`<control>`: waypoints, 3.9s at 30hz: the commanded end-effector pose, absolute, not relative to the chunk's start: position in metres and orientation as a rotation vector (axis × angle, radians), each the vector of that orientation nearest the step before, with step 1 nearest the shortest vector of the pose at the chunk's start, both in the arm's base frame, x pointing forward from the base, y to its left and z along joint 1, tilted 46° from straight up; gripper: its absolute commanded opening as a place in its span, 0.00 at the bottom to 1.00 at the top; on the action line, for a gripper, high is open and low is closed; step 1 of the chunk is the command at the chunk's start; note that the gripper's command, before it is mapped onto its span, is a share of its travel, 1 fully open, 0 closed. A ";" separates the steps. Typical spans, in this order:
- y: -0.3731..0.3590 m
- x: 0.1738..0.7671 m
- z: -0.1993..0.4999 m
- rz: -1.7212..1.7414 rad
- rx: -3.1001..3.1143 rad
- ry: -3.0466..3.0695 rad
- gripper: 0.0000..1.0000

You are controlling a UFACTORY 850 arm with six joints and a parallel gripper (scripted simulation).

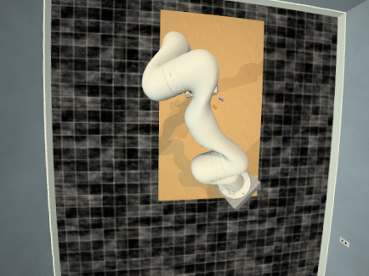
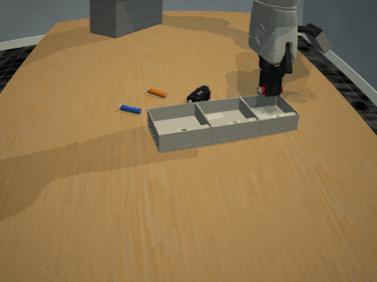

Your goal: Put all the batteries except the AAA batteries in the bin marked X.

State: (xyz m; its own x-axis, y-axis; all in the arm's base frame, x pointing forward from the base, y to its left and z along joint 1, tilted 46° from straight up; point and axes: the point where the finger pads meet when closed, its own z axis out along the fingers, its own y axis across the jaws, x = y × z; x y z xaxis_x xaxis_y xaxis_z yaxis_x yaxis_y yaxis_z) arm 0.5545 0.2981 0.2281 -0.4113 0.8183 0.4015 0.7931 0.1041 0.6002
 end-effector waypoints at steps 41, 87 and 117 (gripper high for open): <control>0.319 0.571 0.203 1.222 1.685 2.307 0.28; 0.298 0.555 0.228 1.222 1.685 2.307 0.28; 0.184 0.510 0.142 1.050 0.842 2.560 0.42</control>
